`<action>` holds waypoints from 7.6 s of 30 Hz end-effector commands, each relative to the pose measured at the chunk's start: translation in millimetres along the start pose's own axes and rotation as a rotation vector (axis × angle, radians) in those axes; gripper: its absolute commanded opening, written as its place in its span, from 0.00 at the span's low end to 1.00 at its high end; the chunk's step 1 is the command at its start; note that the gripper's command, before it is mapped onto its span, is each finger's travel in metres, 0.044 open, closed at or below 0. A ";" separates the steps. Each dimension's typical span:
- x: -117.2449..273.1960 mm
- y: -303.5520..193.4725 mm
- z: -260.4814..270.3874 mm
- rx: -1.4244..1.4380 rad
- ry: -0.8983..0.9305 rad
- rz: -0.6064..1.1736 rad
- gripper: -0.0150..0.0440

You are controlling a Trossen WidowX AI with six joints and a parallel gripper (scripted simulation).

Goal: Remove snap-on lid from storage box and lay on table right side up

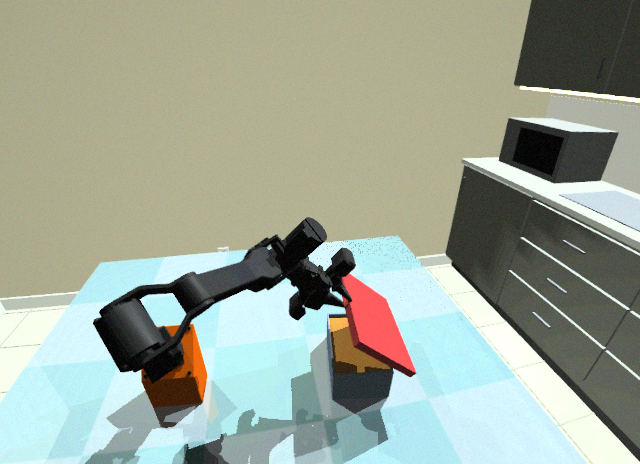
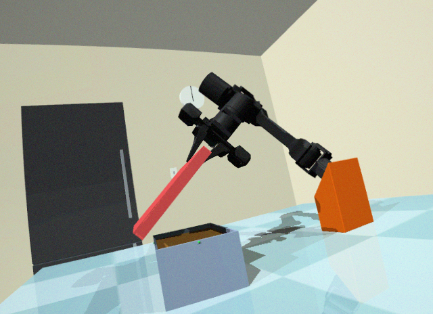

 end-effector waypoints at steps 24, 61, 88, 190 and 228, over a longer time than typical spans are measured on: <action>7.0 54.3 -8.3 -0.010 0.014 0.002 0.25; 13.5 126.1 -25.0 -0.007 0.013 0.001 0.25; 18.4 178.7 -37.0 -0.006 0.013 0.000 0.25; 5.3 280.3 -90.3 -0.003 0.015 -0.006 0.25; -14.3 277.3 -113.0 -0.002 0.016 -0.008 0.25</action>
Point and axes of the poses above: the point midway between the two fingers, 35 mm back from their tips, its own x axis back along the fingers, its own z axis across the jaws, y = z × x, the point moved 4 cm from there along x, back along the fingers, and after that the axes turned 8 degrees about x, right-handed, at the moved point
